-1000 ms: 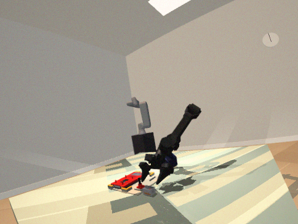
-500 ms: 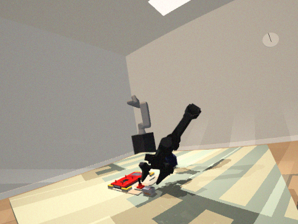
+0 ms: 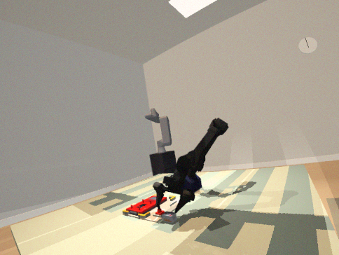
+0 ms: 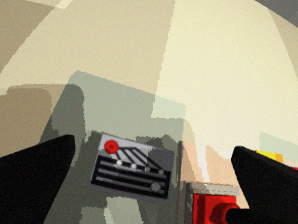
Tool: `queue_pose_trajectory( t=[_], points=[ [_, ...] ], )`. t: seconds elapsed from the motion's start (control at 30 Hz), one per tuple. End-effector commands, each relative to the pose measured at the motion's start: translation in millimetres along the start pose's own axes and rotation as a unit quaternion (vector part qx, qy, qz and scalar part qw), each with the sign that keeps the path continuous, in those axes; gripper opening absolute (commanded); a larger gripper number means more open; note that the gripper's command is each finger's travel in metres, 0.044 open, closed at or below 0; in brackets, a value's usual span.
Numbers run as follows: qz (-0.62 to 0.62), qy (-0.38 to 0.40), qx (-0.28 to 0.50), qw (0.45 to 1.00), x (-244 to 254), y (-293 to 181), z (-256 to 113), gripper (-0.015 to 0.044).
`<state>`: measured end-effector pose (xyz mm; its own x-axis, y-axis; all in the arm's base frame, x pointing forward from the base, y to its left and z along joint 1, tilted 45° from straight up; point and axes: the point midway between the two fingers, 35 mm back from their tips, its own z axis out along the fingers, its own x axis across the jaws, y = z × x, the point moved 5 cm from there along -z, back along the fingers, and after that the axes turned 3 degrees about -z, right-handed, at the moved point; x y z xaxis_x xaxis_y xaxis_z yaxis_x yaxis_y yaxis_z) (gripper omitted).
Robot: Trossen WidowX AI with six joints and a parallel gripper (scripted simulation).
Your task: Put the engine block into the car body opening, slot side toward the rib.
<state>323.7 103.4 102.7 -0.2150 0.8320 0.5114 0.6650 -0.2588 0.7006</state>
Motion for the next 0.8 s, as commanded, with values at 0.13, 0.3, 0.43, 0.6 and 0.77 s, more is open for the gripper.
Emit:
queue_pose_trajectory(
  t=[0.13,0.3,0.43,0.6,0.77],
  points=[
    [-0.090,-0.004,0.036,0.995,-10.1,15.0,7.9,0.0440],
    [-0.156,-0.003,0.077,0.985,-15.9,23.2,13.8,0.0440],
    [-0.203,0.002,0.110,0.973,-20.2,30.1,17.7,0.0440],
    [-0.265,0.022,0.150,0.952,-24.1,36.0,19.5,0.0440],
    [-0.328,0.055,0.186,0.925,-26.6,40.4,18.6,0.0440]
  ],
)
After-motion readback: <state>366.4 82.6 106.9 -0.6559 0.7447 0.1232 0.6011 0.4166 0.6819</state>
